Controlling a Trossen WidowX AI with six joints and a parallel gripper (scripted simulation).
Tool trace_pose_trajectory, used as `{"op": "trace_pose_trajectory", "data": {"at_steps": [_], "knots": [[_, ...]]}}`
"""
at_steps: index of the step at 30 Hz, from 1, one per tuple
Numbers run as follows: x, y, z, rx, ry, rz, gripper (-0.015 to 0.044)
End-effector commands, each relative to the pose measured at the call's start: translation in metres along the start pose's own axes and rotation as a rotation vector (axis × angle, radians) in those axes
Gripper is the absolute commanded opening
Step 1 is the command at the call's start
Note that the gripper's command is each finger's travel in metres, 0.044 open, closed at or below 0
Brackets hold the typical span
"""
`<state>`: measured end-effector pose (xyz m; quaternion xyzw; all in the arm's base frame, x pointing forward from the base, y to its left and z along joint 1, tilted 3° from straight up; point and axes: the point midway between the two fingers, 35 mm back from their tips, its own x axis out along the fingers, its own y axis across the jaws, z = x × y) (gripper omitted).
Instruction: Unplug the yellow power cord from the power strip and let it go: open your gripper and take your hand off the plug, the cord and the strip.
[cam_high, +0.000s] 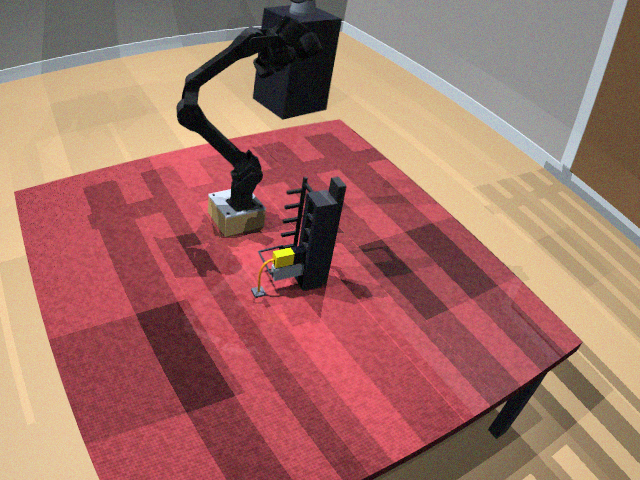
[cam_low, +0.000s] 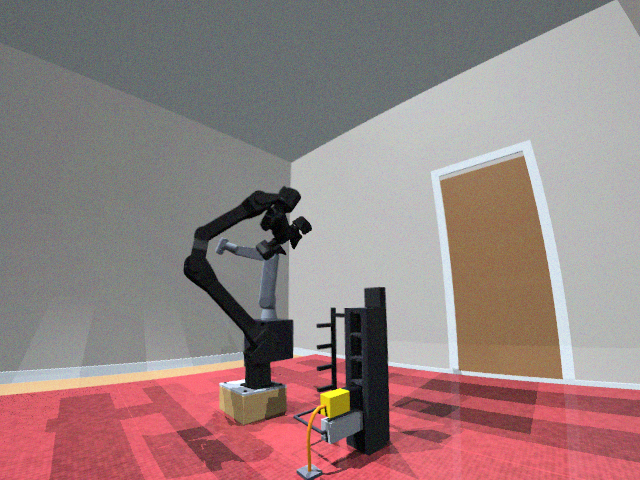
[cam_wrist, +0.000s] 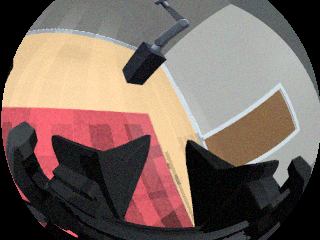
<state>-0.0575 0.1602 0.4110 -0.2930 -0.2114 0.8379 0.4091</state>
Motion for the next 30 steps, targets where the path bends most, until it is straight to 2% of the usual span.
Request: {"op": "trace_pose_trajectory", "data": {"at_steps": [1, 8, 16, 23, 30], "knots": [[0.004, -0.032, -0.038, 0.191, 0.149, -0.119, 0.016], [-0.018, -0.081, -0.115, 0.554, 0.385, -0.387, 0.016], [-0.079, -0.109, -0.203, 0.96, 0.587, -0.752, 0.016], [-0.148, -0.105, -0.265, 1.287, 0.693, -1.095, 0.016], [-0.224, -0.075, -0.318, 1.605, 0.732, -1.478, 0.016]]}}
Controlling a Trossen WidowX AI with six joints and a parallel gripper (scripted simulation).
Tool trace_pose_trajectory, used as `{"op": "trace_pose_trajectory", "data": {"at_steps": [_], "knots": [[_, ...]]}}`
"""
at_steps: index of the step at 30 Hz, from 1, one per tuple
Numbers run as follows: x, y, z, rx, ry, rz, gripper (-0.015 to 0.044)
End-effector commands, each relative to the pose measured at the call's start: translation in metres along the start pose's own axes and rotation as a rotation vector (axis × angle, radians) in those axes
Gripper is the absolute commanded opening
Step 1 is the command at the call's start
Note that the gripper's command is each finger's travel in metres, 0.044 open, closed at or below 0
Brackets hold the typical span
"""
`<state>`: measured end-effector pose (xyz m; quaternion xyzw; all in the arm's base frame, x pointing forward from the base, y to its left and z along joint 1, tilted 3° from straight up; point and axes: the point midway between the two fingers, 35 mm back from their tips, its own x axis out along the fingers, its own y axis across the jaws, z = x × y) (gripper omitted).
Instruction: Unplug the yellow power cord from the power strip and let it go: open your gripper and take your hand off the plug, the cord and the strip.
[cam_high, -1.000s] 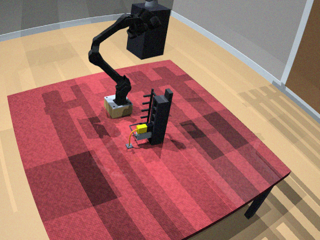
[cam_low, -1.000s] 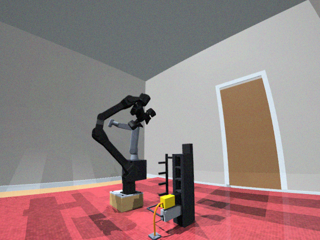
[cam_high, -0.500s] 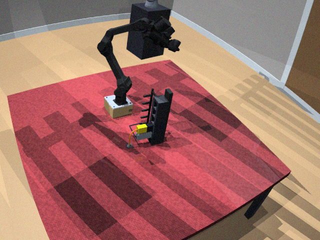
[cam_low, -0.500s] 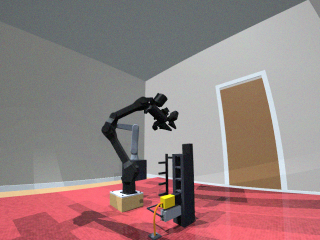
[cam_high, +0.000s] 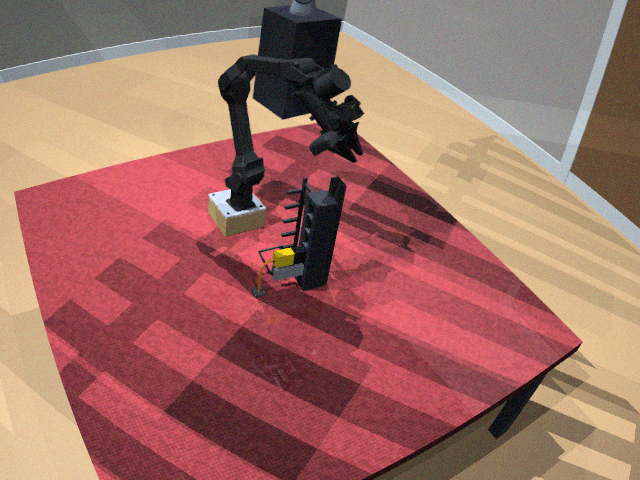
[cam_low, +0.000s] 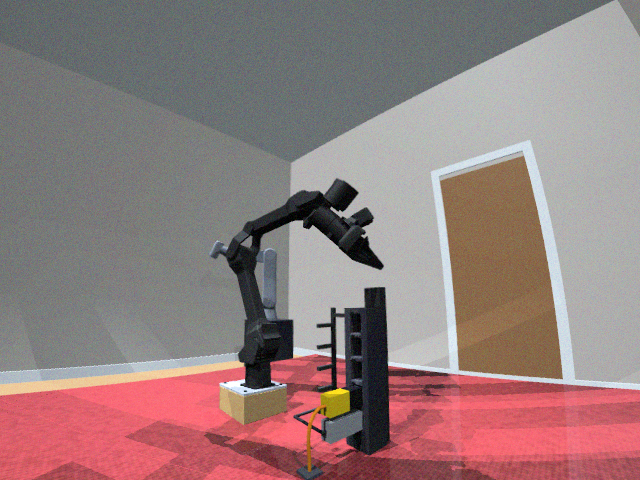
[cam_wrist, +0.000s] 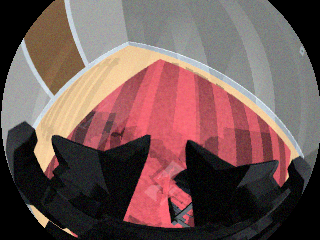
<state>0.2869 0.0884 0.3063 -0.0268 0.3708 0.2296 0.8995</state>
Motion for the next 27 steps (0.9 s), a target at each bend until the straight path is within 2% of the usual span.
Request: {"op": "trace_pose_trajectory", "data": {"at_steps": [1, 7, 14, 21, 27], "knots": [[0.013, -0.049, -0.005, 0.214, 0.024, -0.142, 0.016], [0.032, -0.119, -0.021, 0.577, 0.058, -0.337, 0.016], [0.056, -0.185, -0.105, 1.259, 0.175, -0.572, 0.016], [0.068, -0.197, -0.206, 1.975, 0.329, -0.894, 0.016], [0.068, -0.197, -0.218, 2.055, 0.343, -0.944, 0.016]]}}
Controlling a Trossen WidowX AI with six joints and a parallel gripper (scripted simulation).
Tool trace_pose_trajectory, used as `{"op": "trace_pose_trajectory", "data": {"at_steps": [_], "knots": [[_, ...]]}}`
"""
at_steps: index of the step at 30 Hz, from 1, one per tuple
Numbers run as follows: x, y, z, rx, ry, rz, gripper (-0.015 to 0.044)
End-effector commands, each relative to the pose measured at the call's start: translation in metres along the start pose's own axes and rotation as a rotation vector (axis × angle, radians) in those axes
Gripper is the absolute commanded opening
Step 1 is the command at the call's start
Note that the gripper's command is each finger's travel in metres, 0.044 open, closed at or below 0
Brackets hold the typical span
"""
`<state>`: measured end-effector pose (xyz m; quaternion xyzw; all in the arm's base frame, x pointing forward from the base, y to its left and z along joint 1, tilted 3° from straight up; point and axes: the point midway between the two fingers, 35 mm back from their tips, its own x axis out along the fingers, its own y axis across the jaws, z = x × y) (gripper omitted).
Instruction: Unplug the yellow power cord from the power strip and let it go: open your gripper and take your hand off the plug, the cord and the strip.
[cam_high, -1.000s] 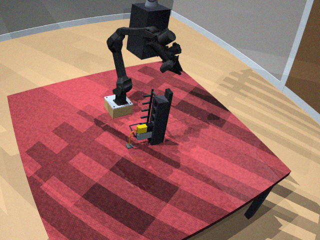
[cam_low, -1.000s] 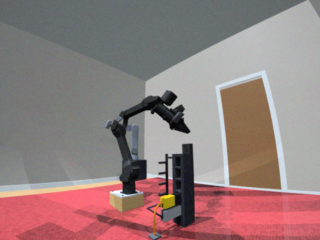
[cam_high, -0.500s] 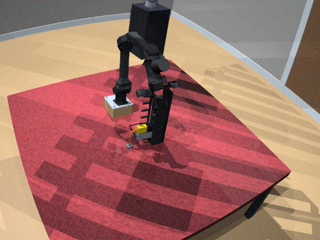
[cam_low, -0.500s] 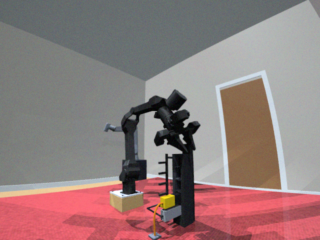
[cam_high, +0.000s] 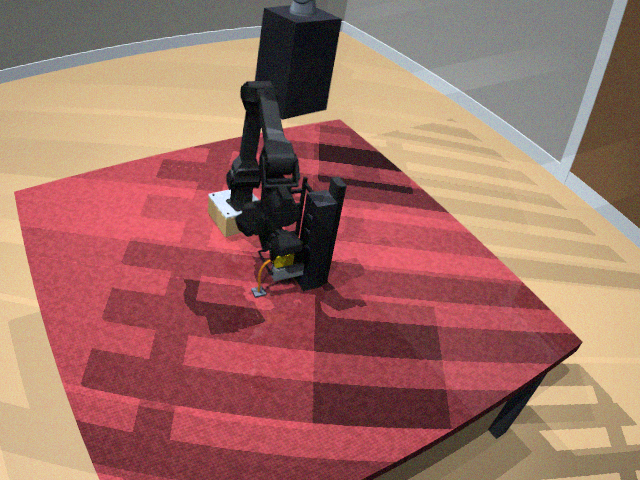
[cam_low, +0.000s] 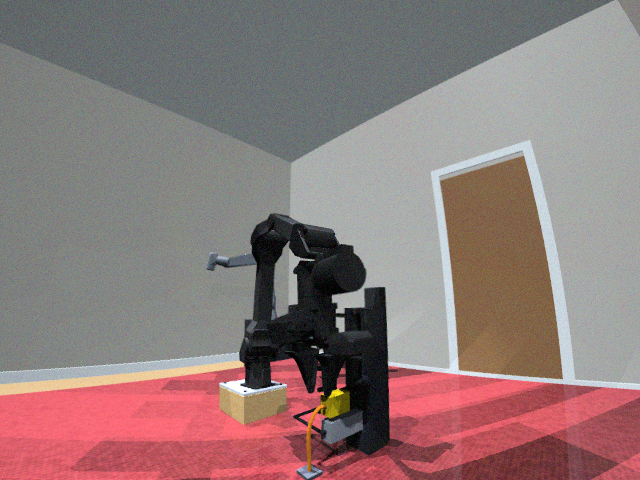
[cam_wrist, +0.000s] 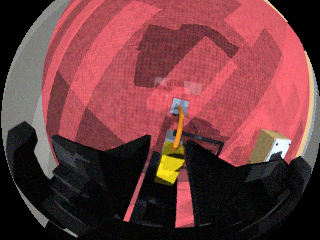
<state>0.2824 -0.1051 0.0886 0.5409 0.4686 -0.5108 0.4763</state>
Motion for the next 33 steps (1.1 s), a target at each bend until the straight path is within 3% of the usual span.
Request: {"op": "trace_pose_trajectory", "data": {"at_steps": [1, 33], "knots": [[0.01, -0.011, 0.004, 0.113, 0.0, -0.056, 0.016], [0.01, -0.006, -0.035, 0.113, 0.004, -0.056, 0.016]]}}
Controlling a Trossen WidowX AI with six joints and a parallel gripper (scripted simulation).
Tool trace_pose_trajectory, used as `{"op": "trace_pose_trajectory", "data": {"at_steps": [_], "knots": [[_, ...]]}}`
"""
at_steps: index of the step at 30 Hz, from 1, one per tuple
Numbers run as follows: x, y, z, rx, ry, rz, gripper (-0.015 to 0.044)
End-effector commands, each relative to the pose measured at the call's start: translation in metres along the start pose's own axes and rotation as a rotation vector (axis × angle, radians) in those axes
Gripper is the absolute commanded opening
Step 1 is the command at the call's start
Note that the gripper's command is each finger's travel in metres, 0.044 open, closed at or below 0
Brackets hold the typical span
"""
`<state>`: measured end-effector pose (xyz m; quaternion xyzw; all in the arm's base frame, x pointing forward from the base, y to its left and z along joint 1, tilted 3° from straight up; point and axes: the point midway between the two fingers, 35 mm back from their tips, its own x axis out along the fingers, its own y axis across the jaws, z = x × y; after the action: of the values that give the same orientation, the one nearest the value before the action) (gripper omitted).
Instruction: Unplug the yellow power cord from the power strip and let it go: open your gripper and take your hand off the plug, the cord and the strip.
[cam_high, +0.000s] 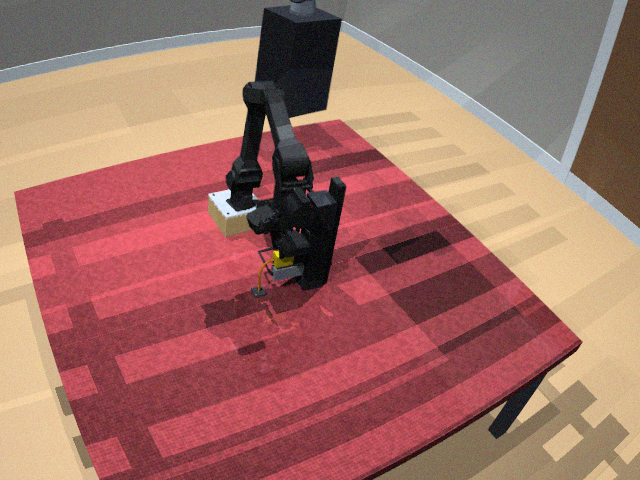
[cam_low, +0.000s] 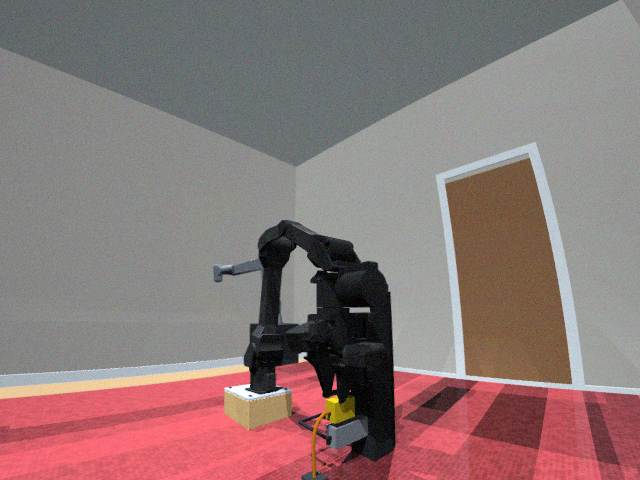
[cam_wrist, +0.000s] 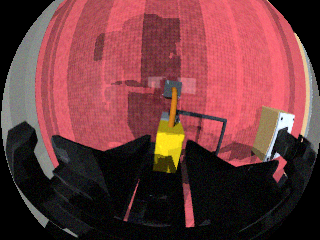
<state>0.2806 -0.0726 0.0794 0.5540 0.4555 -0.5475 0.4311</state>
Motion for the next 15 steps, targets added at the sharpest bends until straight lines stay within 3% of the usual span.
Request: {"op": "trace_pose_trajectory", "data": {"at_steps": [1, 13, 15], "knots": [[0.0, -0.001, -0.004, 0.004, 0.0, -0.001, 0.016], [0.012, -0.001, -0.004, 0.004, 0.0, -0.001, 0.016], [0.01, -0.001, -0.004, 0.0, 0.0, -0.002, 0.0107]]}}
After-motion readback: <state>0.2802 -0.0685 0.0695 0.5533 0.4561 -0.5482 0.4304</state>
